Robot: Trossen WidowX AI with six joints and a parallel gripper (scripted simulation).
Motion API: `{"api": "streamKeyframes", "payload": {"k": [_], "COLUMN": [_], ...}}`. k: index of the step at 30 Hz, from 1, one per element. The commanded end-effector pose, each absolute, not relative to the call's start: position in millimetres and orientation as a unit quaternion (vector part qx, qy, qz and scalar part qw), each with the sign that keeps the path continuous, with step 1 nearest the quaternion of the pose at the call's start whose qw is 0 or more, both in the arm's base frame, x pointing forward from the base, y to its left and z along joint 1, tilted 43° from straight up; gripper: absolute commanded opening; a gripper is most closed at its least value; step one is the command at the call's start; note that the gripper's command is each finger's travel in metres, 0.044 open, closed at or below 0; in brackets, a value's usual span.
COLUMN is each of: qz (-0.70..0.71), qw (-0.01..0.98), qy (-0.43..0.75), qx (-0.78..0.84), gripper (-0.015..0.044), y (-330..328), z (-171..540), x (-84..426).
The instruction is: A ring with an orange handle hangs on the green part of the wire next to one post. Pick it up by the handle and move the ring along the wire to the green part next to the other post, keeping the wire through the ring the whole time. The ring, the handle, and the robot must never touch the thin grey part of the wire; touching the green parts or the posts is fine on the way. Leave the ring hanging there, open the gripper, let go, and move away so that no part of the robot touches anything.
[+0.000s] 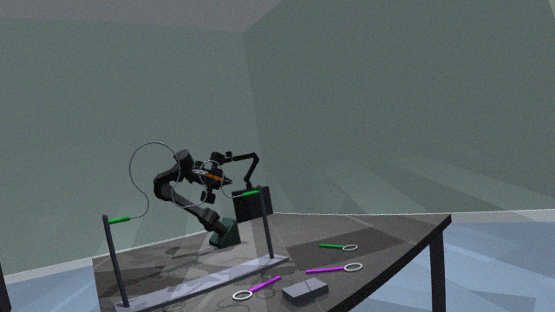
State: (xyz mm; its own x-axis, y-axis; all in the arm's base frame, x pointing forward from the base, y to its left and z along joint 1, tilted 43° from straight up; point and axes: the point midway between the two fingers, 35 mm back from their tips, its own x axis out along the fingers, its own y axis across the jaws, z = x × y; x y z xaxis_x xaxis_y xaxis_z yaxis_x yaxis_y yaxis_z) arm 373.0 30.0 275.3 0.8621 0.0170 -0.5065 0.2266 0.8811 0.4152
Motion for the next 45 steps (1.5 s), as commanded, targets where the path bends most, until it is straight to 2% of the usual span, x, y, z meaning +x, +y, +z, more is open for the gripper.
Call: {"api": "streamKeyframes", "payload": {"k": [1,23,45], "qz": [-0.065,-0.129,-0.185], "qw": [0.943,0.956,0.907], "qy": [0.257,0.261,0.248], "qx": [0.201,-0.045,-0.287], "gripper": [-0.015,-0.015,-0.015], "y": [25,-12,-47], "z": [275,269,281], "x": [373,368,364]}}
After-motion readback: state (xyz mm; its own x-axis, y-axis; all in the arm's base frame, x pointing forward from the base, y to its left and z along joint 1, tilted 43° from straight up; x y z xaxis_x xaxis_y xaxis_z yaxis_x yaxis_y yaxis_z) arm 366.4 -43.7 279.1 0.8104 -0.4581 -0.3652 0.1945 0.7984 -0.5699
